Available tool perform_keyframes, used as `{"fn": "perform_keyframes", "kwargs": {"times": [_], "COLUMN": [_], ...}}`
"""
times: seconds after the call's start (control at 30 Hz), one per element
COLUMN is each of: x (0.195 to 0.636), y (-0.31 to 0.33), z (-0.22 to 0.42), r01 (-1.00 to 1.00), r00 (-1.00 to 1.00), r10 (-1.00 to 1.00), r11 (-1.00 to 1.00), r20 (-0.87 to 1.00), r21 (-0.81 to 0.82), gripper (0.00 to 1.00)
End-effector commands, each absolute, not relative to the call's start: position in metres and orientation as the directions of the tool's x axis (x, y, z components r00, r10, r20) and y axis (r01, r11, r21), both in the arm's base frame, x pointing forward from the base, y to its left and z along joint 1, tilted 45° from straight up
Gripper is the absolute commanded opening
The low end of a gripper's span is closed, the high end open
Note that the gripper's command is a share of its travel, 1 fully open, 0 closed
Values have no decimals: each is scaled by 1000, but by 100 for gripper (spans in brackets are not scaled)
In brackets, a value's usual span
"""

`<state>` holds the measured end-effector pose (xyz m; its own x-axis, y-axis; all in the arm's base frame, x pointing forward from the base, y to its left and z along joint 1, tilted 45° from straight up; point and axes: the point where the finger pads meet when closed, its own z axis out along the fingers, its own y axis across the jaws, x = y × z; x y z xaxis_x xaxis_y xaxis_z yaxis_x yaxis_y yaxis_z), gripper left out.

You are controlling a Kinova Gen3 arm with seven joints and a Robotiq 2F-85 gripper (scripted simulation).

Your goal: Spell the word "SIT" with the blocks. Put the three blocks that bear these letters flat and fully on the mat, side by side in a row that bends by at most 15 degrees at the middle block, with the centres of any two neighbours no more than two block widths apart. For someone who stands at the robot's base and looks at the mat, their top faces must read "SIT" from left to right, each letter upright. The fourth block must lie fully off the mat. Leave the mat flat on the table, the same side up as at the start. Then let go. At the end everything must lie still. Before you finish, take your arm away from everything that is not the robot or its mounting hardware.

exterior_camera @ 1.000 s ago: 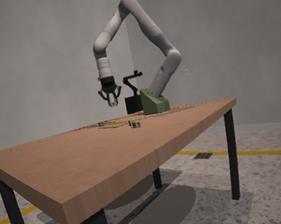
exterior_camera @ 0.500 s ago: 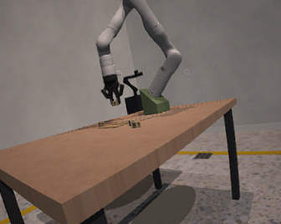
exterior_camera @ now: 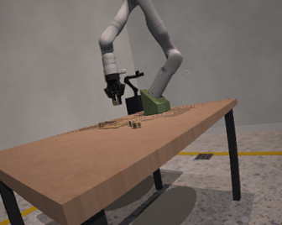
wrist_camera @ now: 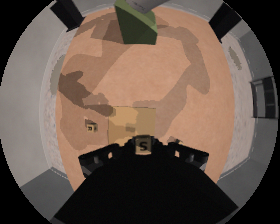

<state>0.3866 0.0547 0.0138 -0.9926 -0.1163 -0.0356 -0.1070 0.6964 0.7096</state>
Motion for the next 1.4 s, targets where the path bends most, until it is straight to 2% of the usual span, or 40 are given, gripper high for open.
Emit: {"fn": "perform_keyframes", "kwargs": {"times": [0.0,0.97,1.37], "x": [388,389,386], "y": [56,60,94], "z": [17,15,-17], "r01": [-94,-45,-40], "r00": [-994,-997,-998], "r10": [-106,-72,-69], "r11": [703,708,708], "r20": [-27,8,13], "r21": [705,705,705], "gripper": [21,21,21]}}
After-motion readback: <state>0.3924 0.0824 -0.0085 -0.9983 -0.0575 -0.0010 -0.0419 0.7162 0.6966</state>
